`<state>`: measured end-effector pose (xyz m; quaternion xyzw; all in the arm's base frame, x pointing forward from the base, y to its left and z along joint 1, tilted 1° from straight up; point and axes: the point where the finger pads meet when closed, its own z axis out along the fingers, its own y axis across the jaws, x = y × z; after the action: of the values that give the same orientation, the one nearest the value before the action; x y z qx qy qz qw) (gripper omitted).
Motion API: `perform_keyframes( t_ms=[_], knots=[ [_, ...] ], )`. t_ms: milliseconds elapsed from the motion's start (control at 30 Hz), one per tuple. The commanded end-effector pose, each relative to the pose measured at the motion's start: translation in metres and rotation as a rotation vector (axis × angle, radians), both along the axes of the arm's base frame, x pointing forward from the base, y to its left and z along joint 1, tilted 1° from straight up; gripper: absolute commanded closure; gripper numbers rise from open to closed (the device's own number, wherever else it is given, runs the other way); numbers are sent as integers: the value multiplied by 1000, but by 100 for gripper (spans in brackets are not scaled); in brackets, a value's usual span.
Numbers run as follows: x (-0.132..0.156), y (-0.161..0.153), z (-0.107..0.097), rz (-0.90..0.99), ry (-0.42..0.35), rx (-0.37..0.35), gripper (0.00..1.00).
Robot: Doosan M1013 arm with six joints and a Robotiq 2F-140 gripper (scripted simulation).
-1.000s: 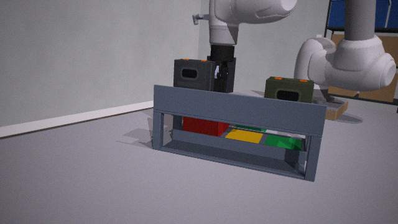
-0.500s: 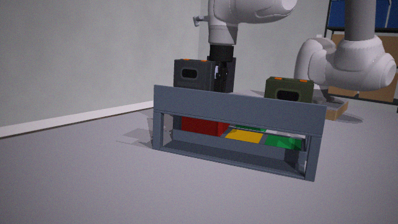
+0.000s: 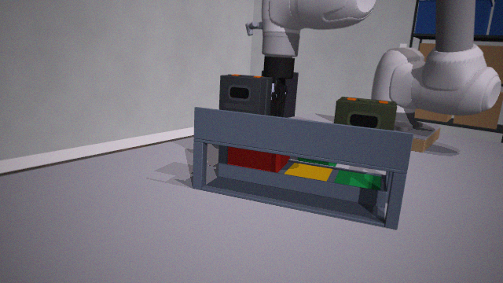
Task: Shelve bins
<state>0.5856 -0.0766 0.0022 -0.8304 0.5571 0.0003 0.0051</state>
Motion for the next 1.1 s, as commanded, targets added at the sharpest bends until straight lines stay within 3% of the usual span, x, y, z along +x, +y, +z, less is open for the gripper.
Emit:
perform_keyframes(
  t_ms=[0,1067],
  knots=[
    [2,1,0,0,0,0,90],
    [15,6,0,0,0,0,90]
  ],
)
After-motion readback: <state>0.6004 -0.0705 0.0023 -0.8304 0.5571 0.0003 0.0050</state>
